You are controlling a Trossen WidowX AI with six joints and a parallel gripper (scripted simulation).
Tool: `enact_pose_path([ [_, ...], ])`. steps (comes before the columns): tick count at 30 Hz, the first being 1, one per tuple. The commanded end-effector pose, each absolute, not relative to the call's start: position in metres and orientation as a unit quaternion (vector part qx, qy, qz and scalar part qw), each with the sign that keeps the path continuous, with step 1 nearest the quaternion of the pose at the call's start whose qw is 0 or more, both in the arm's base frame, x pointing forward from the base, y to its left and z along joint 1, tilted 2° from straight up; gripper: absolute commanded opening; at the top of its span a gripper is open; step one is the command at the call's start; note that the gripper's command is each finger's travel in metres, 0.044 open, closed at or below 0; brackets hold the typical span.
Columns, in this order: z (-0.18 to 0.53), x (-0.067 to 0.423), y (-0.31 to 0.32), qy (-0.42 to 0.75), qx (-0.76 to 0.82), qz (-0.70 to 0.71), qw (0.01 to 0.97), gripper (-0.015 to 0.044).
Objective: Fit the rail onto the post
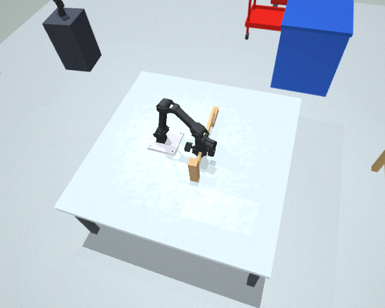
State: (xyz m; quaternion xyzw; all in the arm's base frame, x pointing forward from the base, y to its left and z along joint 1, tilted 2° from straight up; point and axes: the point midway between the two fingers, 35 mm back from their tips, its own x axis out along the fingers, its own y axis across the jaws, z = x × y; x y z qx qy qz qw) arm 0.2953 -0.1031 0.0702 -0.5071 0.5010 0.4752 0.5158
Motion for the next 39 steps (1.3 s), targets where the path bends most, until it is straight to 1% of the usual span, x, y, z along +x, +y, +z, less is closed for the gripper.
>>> enact_pose_path([
  [1, 0.079, 0.298, -0.102, 0.494, -0.512, 0.47, 0.522, 0.0],
  [39, 0.097, 0.297, -0.102, 0.494, -0.512, 0.47, 0.522, 0.0],
])
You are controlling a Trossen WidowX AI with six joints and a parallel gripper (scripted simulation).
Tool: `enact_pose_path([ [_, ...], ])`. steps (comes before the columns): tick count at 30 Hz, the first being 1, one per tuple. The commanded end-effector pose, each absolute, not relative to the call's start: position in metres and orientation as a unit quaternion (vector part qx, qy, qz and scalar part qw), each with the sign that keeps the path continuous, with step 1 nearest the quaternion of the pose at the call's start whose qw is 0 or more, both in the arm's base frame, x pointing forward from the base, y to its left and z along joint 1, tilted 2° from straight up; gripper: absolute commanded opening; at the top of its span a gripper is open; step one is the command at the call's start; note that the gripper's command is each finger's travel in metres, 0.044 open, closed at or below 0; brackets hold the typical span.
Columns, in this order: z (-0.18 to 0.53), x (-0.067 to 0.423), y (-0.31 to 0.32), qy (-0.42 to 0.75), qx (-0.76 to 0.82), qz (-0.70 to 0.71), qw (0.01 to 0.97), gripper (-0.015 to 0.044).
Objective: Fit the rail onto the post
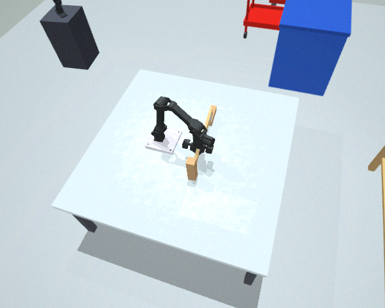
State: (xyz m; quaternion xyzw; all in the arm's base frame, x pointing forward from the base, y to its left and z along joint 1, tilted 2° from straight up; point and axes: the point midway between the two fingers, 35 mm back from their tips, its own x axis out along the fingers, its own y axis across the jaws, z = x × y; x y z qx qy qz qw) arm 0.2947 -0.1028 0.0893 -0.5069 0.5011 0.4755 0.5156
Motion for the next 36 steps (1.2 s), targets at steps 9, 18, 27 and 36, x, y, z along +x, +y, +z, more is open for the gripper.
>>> enact_pose_path([
  [9, 0.0933, 0.2973, -0.1022, 0.494, -0.512, 0.47, 0.522, 0.0],
  [18, 0.0899, 0.2966, -0.1022, 0.494, -0.512, 0.47, 0.522, 0.0],
  [27, 0.0926, 0.2955, -0.1021, 0.494, -0.512, 0.47, 0.522, 0.0],
  [36, 0.0939, 0.295, -0.1021, 0.494, -0.512, 0.47, 0.522, 0.0],
])
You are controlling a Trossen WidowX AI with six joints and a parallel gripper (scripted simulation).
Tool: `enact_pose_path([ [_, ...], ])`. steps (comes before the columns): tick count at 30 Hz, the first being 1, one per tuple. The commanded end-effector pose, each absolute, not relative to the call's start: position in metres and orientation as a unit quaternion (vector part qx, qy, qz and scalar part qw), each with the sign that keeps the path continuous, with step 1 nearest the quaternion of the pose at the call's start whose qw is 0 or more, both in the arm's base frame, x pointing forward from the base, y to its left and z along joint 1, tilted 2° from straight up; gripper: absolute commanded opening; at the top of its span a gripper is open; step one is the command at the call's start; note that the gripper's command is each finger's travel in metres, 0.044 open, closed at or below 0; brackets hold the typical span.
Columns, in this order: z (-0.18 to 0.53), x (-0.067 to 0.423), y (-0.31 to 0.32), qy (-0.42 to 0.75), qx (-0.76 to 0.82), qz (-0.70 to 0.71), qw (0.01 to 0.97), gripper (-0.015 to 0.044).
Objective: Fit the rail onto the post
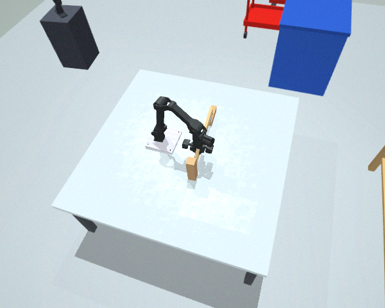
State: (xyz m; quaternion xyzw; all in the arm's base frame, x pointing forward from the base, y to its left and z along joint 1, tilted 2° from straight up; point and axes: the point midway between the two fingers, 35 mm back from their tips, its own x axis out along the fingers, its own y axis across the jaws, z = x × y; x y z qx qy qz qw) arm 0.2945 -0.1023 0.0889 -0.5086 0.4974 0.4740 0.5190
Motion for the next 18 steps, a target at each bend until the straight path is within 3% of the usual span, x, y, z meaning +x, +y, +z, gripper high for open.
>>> enact_pose_path([
  [1, 0.0938, 0.2949, -0.1021, 0.494, -0.512, 0.47, 0.522, 0.0],
  [18, 0.09, 0.295, -0.1023, 0.494, -0.512, 0.47, 0.522, 0.0],
])
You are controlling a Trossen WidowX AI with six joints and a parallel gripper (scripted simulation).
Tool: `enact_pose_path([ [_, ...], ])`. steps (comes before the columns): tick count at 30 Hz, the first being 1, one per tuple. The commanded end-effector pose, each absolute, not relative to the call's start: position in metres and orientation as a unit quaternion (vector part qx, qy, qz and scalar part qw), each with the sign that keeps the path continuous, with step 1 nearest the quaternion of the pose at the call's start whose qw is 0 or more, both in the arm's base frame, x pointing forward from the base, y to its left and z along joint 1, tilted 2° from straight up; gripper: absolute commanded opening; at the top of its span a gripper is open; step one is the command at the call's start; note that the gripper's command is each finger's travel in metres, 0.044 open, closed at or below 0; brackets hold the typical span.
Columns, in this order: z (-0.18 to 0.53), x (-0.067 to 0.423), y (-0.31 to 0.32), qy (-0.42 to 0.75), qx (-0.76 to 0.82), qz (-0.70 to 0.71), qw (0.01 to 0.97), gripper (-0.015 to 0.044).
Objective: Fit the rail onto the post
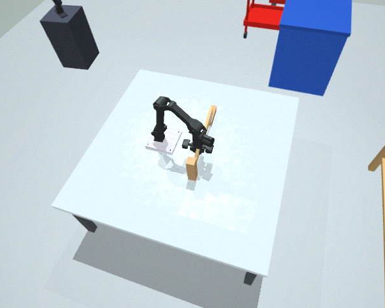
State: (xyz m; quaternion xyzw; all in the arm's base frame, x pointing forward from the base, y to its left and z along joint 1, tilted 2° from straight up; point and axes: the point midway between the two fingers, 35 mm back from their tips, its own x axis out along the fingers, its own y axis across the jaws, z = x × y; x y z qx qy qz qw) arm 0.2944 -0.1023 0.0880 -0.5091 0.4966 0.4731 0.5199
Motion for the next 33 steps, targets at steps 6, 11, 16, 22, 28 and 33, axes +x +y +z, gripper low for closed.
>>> enact_pose_path([
  [6, 0.0897, 0.2946, -0.1038, 0.495, -0.512, 0.47, 0.522, 0.0],
  [11, 0.0897, 0.2942, -0.1054, 0.495, -0.512, 0.47, 0.522, 0.0],
  [16, 0.09, 0.2939, -0.1069, 0.495, -0.512, 0.47, 0.522, 0.0],
  [22, 0.0906, 0.2937, -0.1087, 0.495, -0.512, 0.47, 0.522, 0.0],
  [28, 0.0914, 0.2937, -0.1104, 0.495, -0.512, 0.47, 0.522, 0.0],
  [33, 0.092, 0.2938, -0.1118, 0.495, -0.512, 0.47, 0.522, 0.0],
])
